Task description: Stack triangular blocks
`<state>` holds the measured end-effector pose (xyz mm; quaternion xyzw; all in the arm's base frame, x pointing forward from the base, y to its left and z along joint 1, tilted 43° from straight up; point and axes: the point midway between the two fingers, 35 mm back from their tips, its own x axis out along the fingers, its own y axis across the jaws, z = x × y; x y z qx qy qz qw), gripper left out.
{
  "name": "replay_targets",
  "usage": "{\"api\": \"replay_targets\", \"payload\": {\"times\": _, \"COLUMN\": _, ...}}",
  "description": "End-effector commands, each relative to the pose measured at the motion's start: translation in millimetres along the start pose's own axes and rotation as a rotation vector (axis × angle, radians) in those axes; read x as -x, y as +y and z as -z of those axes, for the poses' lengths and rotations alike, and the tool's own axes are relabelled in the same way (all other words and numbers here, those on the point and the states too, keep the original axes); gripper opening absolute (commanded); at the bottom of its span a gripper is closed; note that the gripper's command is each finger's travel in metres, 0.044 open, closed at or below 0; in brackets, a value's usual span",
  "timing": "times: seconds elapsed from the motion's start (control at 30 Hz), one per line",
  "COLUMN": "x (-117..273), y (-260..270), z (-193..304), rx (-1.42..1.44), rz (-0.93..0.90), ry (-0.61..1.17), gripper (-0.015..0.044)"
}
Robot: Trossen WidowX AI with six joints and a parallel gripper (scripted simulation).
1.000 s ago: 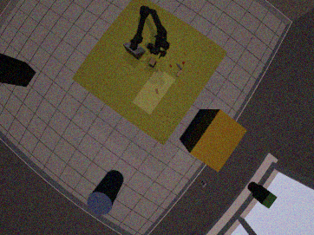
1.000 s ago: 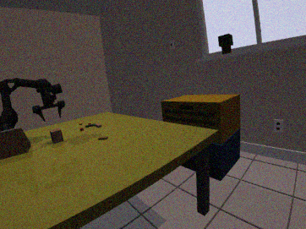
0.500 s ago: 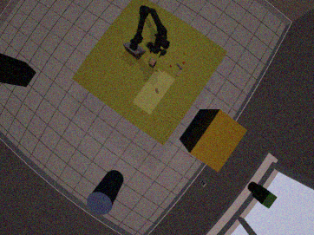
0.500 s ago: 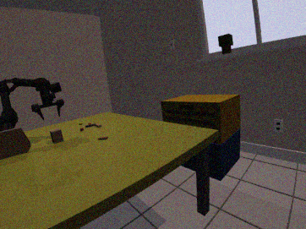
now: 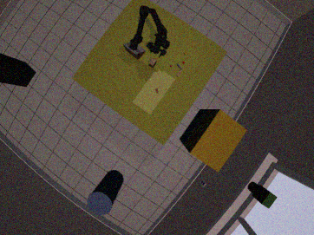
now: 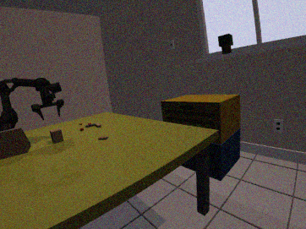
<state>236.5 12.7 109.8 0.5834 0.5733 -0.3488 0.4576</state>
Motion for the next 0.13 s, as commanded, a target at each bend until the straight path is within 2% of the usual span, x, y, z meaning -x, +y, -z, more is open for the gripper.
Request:
{"api": "replay_targets", "payload": {"times": 0.0, "x": -0.2, "y": 0.4, "z": -0.3, "rx": -0.004, "rz": 0.0, "ry": -0.001, "gripper": 0.044}}
{"api": "replay_targets", "payload": {"times": 0.1, "x": -0.2, "y": 0.4, "z": -0.3, "rx": -0.004, "rz": 0.0, "ry": -0.001, "gripper": 0.044}}
